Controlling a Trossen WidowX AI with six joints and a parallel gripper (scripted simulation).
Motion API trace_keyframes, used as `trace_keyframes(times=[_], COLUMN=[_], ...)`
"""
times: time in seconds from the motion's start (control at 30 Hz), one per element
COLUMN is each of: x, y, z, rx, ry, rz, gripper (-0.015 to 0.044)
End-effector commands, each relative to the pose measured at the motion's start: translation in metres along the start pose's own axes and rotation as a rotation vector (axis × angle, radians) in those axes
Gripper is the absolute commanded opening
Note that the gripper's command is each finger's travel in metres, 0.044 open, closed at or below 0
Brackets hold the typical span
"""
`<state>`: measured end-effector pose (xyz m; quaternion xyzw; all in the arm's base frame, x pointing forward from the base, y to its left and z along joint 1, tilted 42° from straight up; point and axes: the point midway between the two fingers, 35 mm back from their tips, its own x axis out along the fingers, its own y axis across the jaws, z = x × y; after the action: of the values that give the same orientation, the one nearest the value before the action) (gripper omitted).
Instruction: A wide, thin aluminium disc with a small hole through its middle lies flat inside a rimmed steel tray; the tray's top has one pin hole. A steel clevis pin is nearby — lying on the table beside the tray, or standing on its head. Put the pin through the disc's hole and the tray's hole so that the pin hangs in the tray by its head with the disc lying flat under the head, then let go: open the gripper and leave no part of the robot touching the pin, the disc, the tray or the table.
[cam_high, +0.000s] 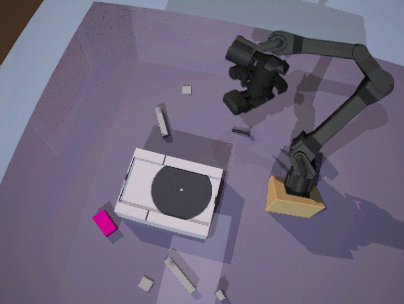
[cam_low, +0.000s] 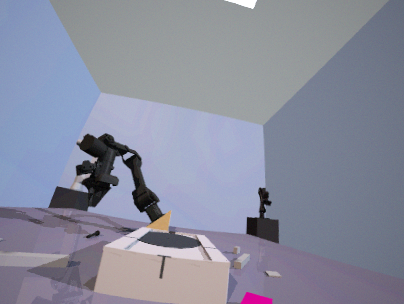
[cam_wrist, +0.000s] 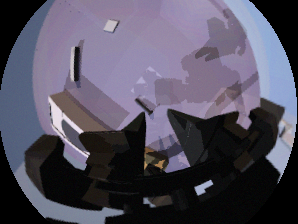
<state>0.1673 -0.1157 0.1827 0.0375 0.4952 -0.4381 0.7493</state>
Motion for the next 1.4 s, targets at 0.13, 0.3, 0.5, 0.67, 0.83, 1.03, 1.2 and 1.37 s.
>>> trace_keyframes(times=[0.13,0.3,0.5,0.67,0.83,1.03,1.2,1.37], x=[0.017,0.017,0.018,0.023,0.031,0.04,0.048,0.057], y=[0.03,0.026,0.026,0.026,0.025,0.024,0.023,0.022], z=[-0.026,-0.025,-0.025,-0.024,-0.024,-0.024,-0.024,-0.024], rx=[-0.737,-0.737,-0.737,-0.737,-0.737,-0.737,-0.737,-0.737], ry=[0.041,0.041,0.041,0.041,0.04,0.04,0.04,0.039], rz=[-0.079,-0.08,-0.08,-0.08,-0.08,-0.08,-0.08,-0.081], gripper=[0.016,0.016,0.016,0.016,0.016,0.016,0.016,0.016])
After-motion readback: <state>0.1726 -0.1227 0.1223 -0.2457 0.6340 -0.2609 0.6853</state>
